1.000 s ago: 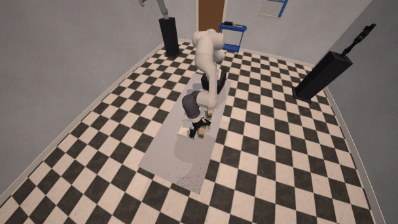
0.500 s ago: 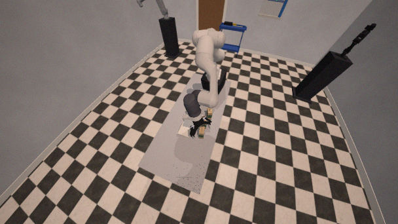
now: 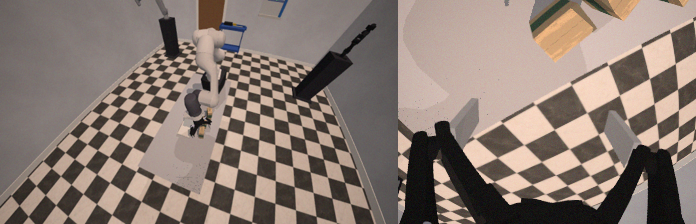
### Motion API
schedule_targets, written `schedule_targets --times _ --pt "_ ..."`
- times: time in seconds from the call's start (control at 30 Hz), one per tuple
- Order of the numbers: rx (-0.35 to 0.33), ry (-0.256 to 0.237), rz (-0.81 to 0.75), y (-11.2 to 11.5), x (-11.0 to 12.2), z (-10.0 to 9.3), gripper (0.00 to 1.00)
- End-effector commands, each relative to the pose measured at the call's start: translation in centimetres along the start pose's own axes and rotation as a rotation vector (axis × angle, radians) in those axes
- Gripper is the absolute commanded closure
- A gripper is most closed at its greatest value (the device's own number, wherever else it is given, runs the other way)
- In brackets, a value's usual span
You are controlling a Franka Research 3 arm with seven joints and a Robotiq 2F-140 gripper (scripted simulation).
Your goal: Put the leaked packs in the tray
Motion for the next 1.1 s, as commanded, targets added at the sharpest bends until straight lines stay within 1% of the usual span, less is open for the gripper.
schedule_targets --times 0.0,0.07,0.1,0.83,0.87,1.07 --pt "0.0 -0.005 0.014 0.1 -0.1 -0.1 0.0" --pt "0.0 -0.005 0.014 0.1 -0.1 -0.1 0.0" --pt "0.026 -0.01 0.058 -0.8 1.6 0.3 0.0" --pt "0.026 -0.01 0.058 -0.8 1.6 0.3 0.0" --pt "0.05 -0.017 0.1 -1.7 3.4 0.6 0.0" --pt "0.05 -0.017 0.1 -1.7 3.4 0.6 0.0"
Point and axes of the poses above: the point where the finger pads meet when closed, its own z axis out along the fingers, its own x axis across the jaws, y = z × x, the point moved 8 cm from there along -z, back along the fingers, and after that the axes turned 12 degrees about -z, right-handed, at the moved point
